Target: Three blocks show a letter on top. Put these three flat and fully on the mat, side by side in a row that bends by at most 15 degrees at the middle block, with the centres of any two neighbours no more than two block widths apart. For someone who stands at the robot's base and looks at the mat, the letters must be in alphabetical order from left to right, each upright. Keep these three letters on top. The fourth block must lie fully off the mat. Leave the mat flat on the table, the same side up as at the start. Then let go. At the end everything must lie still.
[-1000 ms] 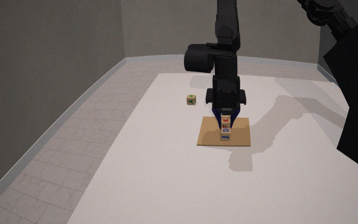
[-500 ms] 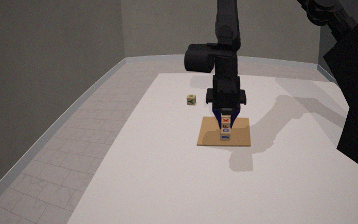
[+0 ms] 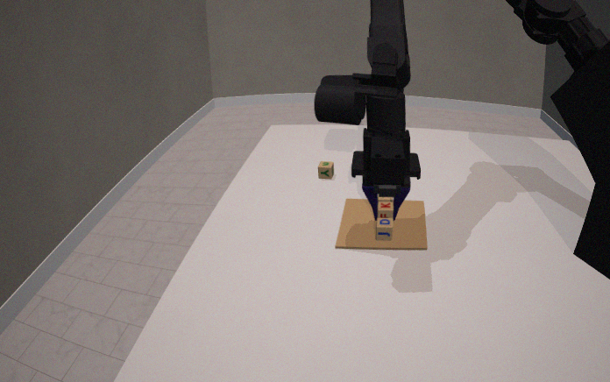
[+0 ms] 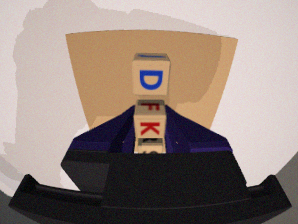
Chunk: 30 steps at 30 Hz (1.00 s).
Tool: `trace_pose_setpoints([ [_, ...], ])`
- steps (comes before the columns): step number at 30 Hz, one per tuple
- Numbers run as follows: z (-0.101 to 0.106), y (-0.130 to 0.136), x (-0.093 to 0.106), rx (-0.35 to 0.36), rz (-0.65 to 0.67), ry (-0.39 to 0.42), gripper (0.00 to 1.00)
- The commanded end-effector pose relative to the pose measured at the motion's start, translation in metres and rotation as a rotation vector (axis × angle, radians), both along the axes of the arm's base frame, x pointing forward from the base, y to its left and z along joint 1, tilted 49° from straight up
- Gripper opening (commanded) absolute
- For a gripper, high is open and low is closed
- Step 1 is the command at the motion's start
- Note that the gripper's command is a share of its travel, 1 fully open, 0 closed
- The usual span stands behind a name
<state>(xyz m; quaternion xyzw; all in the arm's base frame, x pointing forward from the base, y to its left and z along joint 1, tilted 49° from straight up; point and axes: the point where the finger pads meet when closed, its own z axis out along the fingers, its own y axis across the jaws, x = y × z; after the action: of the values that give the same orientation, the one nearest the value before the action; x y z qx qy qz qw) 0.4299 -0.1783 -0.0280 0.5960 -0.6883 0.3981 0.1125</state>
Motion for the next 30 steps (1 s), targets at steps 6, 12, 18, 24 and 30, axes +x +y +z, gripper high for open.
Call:
trace_pose_setpoints([
  [6, -0.007, 0.009, -0.001, -0.003, 0.028, 0.021, 0.2],
  [12, -0.007, 0.006, -0.001, -0.003, 0.023, 0.022, 0.2],
  [18, -0.007, -0.002, 0.0, -0.003, 0.008, 0.014, 0.2],
  [24, -0.008, -0.006, 0.001, -0.002, 0.003, 0.012, 0.2],
  [30, -0.008, -0.004, 0.002, -0.002, 0.007, 0.013, 0.2],
])
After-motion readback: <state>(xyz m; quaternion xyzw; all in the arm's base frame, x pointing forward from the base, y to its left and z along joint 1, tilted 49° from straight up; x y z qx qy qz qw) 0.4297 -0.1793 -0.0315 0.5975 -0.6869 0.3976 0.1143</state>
